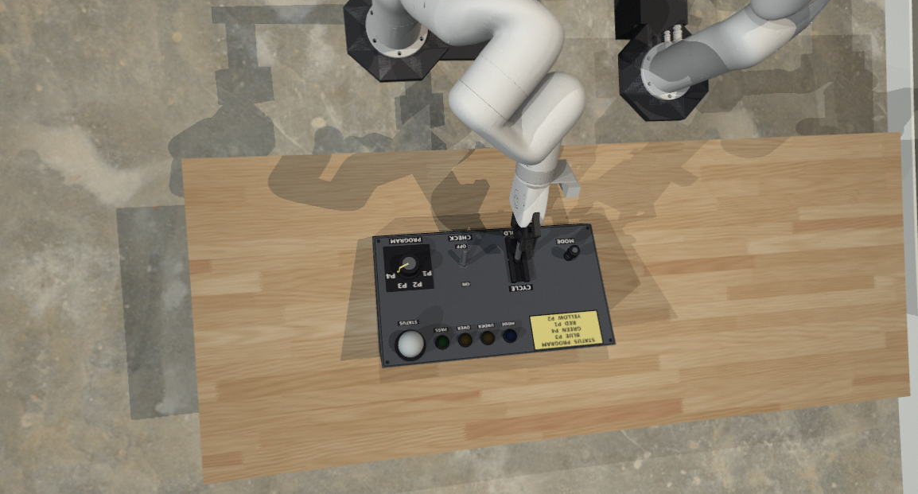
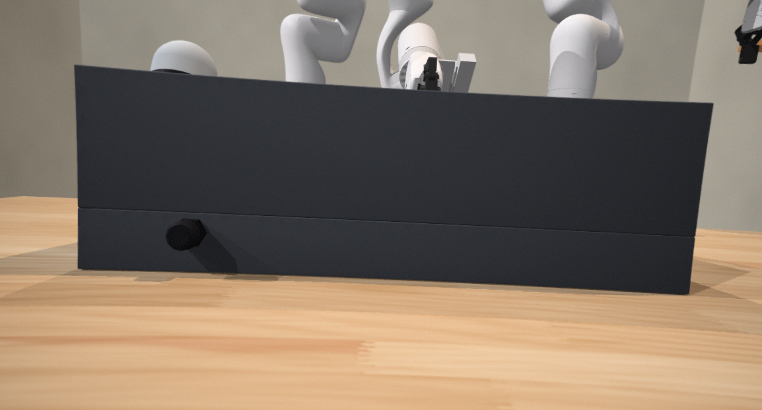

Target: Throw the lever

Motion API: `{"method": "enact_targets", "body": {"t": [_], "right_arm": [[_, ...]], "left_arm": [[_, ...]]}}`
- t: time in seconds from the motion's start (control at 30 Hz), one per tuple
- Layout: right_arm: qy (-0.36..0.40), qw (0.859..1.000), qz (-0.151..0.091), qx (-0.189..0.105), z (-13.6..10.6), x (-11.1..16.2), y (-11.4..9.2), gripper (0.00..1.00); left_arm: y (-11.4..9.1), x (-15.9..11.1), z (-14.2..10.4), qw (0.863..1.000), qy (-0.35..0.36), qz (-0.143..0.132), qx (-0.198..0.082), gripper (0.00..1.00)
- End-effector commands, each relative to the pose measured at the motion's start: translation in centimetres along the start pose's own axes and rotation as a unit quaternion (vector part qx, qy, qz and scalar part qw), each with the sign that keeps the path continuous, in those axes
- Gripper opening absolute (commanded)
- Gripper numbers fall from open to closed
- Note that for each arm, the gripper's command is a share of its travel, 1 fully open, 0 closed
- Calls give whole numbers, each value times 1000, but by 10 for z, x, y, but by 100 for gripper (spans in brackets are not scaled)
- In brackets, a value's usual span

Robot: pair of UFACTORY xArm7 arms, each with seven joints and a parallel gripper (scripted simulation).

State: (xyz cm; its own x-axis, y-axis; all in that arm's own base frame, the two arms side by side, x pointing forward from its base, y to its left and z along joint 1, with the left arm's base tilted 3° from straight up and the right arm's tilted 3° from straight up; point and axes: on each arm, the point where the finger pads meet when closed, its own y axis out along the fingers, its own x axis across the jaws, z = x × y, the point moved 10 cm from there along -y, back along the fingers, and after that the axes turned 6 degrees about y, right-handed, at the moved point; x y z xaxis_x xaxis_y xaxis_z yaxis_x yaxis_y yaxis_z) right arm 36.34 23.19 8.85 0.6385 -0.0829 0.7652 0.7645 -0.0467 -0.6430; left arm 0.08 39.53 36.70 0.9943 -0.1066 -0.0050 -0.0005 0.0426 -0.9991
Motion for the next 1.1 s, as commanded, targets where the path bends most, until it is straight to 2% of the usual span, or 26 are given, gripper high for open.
{"method": "enact_targets", "body": {"t": [0.0, 1.07], "right_arm": [[1, 1000, -2, 1, 1, 5, 0, 77], [1, 1000, 5, 0, 2, 14, 0, 77]], "left_arm": [[-1, 0, 1, 1000, 0, 0, 2, 100], [-1, 0, 1, 1000, 0, 0, 2, 100]]}}
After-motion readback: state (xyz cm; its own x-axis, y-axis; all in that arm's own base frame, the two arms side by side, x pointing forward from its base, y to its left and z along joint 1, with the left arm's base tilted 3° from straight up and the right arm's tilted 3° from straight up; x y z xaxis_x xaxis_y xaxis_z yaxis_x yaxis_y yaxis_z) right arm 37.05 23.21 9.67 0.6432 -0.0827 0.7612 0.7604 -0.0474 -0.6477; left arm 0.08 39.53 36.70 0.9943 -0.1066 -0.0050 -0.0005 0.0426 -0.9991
